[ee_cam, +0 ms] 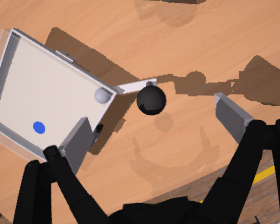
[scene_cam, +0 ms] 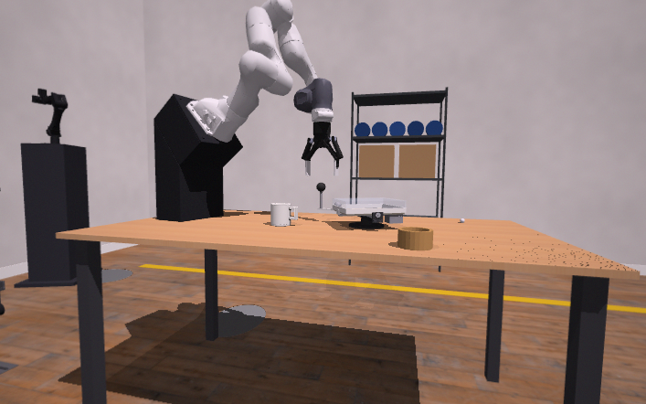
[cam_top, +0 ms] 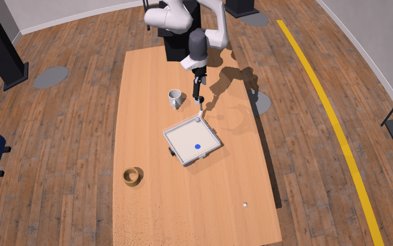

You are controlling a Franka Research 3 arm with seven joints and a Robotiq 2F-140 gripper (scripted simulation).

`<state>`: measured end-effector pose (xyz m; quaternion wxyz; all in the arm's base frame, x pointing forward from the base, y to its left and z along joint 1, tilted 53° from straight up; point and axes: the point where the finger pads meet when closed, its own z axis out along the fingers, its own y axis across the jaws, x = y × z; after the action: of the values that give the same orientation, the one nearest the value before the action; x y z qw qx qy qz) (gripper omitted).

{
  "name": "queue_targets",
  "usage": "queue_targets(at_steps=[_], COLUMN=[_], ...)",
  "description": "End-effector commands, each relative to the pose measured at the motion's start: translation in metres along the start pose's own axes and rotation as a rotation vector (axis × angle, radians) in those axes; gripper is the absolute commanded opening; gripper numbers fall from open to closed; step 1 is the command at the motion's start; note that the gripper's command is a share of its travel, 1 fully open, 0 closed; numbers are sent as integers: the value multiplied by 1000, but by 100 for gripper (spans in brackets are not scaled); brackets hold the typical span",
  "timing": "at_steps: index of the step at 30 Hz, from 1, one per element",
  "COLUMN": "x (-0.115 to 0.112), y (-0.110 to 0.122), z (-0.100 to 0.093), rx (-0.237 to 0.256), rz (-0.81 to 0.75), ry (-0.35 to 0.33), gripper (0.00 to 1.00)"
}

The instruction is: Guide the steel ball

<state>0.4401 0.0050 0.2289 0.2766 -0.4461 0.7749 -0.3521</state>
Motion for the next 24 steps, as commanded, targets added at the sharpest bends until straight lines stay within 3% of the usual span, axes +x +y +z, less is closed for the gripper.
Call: queue_targets(at_steps=[1,9,10,24], x=[2,2,2,2], y=[2,2,2,2], z=[0,0,0,0], rx=[-3,-3,-3,-3], rz=[2,2,2,2], ry=[1,1,1,1], gripper=[100,100,36,36])
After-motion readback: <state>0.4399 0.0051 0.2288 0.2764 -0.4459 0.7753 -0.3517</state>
